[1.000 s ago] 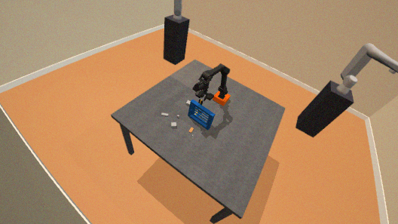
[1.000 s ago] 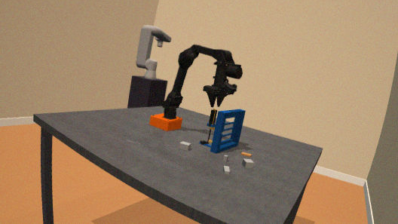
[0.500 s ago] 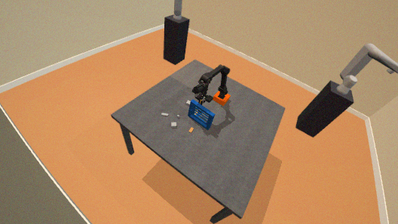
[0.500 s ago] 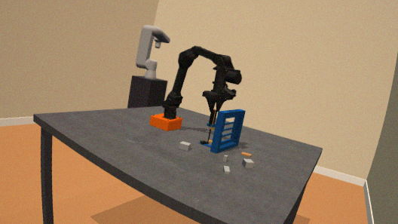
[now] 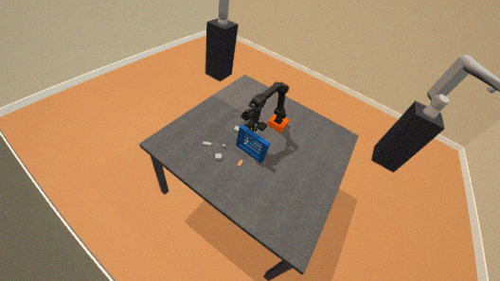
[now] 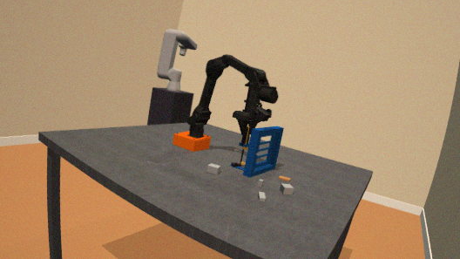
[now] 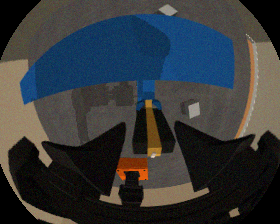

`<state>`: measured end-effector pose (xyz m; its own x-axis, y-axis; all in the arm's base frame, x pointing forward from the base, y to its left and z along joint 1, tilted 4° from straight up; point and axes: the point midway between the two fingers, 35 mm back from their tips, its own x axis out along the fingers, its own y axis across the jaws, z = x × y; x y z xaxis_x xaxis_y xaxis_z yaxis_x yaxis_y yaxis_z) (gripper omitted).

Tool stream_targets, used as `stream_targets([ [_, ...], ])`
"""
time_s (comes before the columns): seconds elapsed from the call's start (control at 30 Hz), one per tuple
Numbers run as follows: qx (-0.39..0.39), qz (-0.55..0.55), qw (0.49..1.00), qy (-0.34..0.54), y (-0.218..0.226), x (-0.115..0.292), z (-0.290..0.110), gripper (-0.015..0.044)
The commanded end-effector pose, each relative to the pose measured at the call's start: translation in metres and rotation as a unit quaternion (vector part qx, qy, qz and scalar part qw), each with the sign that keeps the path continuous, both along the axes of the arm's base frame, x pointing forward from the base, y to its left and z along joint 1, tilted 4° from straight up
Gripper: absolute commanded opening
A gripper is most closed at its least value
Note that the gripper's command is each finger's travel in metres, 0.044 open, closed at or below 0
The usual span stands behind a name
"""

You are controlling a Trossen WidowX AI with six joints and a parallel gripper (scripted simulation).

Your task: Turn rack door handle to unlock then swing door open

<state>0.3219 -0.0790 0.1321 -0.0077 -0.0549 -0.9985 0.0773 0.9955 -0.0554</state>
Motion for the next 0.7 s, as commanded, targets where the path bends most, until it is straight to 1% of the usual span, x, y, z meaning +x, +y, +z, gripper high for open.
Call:
stream_targets([
  [0.0,-0.002,0.003,1.0,0.0,-0.0009,-0.0011,-0.0074,0.0281],
  [0.13,-0.002,0.003,1.0,0.0,-0.0011,-0.0017,-0.0115,0.0281],
  [0.37,-0.002,0.003,1.0,0.0,-0.0011,-0.0017,-0.0115,0.0098],
  [0.67,-0.002,0.003,1.0,0.0,-0.0011,-0.0017,-0.0115,0.0038],
])
